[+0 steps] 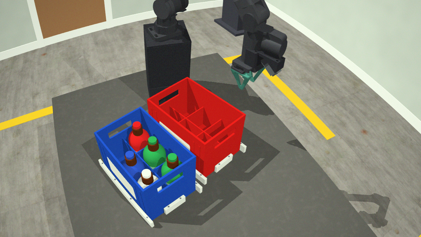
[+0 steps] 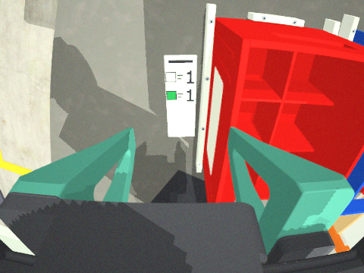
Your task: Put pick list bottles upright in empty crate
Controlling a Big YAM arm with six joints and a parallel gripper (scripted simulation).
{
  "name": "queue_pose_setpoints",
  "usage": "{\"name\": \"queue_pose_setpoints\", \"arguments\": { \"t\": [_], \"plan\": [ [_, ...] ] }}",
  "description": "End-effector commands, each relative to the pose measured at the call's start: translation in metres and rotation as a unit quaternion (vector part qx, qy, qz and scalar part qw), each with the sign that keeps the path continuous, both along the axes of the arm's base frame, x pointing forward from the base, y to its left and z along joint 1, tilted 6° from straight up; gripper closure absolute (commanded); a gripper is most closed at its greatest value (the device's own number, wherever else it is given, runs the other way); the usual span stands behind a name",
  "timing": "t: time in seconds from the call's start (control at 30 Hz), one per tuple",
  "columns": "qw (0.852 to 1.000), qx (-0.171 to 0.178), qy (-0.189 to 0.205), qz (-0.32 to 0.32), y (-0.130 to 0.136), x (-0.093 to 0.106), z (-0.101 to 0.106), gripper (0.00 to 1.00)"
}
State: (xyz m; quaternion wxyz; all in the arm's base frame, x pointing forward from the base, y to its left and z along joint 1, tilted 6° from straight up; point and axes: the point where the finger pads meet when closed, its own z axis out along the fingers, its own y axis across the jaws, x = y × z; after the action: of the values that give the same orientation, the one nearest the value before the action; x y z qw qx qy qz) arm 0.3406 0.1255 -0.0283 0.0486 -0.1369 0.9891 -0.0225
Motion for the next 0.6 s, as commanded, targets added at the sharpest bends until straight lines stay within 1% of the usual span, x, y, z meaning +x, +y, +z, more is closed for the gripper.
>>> {"name": "queue_pose_setpoints", "arguments": {
  "t": [0.0, 0.03, 0.07, 0.1, 0.2, 0.27, 0.37, 0.43, 0.57],
  "plan": [
    [1.0, 0.005, -0.01, 0.008, 0.009, 0.002, 0.005, 0.39],
    [1.0, 0.005, -0.01, 0.007, 0.009, 0.001, 0.005, 0.39],
    [1.0, 0.007, -0.007, -0.024, -0.005, 0.002, 0.008, 0.39],
    [0.999, 0.007, -0.004, -0.04, -0.011, 0.001, 0.009, 0.39],
    [1.0, 0.006, -0.004, -0.029, -0.025, 0.003, 0.013, 0.39],
    [0.999, 0.009, -0.012, -0.029, -0.032, 0.013, 0.02, 0.39],
    [0.999, 0.008, -0.011, -0.029, -0.047, 0.014, 0.023, 0.39],
    [0.999, 0.008, -0.011, -0.029, -0.047, 0.014, 0.023, 0.39],
    [0.999, 0.009, -0.019, -0.029, -0.064, 0.025, 0.034, 0.39]
  ]
}}
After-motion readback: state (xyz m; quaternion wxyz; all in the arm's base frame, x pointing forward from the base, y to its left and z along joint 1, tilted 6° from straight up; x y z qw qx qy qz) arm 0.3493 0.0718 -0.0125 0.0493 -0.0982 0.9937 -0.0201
